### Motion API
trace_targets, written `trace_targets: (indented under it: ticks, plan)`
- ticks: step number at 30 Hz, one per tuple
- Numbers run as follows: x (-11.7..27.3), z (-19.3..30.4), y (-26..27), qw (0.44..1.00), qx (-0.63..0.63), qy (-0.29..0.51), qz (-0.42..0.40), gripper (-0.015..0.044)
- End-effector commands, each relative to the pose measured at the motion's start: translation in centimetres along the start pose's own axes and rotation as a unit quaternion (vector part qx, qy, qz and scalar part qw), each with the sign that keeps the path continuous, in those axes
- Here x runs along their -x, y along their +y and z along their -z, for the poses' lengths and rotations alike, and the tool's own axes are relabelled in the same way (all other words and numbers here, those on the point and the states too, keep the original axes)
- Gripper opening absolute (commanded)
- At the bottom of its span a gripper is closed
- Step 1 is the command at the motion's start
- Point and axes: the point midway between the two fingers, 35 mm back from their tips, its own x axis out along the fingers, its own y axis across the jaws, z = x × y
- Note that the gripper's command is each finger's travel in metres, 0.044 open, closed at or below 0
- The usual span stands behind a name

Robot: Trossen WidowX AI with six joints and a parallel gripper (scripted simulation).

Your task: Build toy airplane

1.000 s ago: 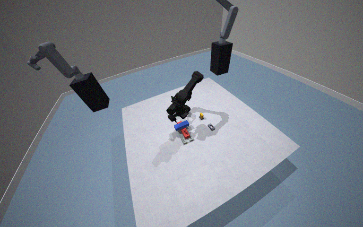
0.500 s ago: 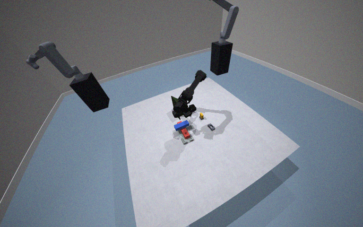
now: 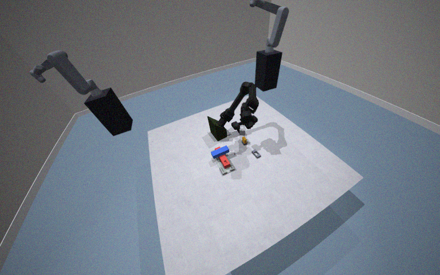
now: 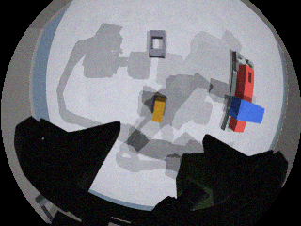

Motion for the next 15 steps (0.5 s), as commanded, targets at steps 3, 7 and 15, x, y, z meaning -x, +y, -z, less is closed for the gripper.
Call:
trace_targets:
  ticks: [3,7,15]
  plan:
    - [-0.7,0.8,0.7,1.000,-0.011,0.005,-0.006,0.0440]
    - [-5.2,0.7,0.8,1.000,-0.010,0.004,-0.006,0.0440]
    - [-6.9,0.8,0.8,1.000,-0.010,0.005,-0.008,0.0440]
